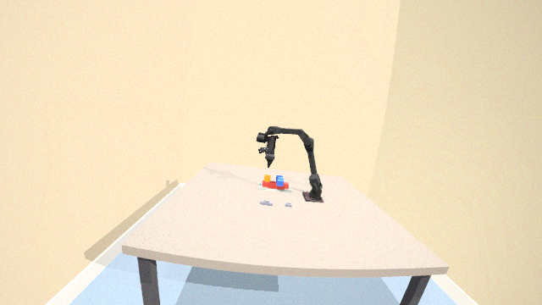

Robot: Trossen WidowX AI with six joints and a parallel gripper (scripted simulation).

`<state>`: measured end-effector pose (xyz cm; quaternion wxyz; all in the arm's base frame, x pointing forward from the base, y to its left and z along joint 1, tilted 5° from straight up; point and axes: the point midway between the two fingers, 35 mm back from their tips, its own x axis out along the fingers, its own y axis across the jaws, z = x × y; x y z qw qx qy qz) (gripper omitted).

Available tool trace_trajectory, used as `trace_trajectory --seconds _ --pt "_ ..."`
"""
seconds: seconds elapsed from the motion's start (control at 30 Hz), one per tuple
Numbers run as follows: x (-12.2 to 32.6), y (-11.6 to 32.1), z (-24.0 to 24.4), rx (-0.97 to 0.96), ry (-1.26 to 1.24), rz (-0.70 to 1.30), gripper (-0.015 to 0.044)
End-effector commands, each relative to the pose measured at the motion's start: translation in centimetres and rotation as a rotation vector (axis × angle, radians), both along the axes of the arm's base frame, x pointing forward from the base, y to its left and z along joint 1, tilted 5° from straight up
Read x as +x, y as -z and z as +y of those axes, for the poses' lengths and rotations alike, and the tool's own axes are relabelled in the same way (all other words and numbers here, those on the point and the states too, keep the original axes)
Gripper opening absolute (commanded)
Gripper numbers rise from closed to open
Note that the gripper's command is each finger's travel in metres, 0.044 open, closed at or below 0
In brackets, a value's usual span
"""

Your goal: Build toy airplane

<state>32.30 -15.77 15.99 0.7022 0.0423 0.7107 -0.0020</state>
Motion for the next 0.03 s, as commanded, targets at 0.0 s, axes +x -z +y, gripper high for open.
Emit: trace_trajectory --seconds 0.0 --pt "-0.04 -0.05 -0.05 -0.005 0.002 0.002 0.026"
